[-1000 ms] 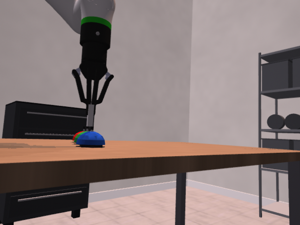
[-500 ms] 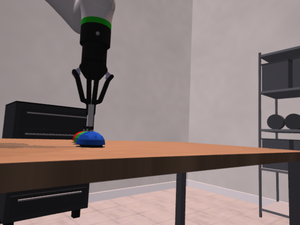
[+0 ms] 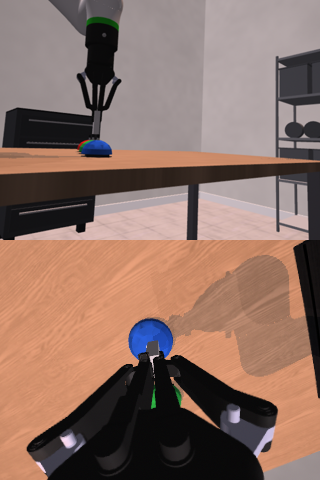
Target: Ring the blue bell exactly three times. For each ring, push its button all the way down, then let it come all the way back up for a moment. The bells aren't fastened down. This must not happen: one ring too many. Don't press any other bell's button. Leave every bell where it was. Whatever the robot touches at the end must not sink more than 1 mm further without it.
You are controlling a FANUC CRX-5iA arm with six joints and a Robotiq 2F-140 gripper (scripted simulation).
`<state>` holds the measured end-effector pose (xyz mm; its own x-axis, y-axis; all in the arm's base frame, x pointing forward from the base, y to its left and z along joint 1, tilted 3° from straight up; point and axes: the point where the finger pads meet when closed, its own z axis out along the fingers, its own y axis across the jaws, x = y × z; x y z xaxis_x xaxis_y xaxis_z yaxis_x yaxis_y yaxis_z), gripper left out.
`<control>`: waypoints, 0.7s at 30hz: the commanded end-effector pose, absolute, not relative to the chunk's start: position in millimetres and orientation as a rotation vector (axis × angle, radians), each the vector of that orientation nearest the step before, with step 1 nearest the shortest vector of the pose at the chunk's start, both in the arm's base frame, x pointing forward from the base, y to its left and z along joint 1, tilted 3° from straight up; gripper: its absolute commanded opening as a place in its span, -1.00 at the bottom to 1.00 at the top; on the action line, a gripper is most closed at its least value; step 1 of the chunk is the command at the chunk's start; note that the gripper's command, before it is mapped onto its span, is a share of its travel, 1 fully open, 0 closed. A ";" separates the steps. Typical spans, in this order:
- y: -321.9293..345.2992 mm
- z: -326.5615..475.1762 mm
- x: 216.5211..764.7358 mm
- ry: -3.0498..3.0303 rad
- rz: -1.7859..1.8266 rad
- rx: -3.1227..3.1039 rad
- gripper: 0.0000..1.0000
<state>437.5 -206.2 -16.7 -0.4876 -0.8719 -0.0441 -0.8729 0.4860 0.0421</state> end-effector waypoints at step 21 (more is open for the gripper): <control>-206.6 -11.8 437.7 2.693 0.091 -1.581 -1.00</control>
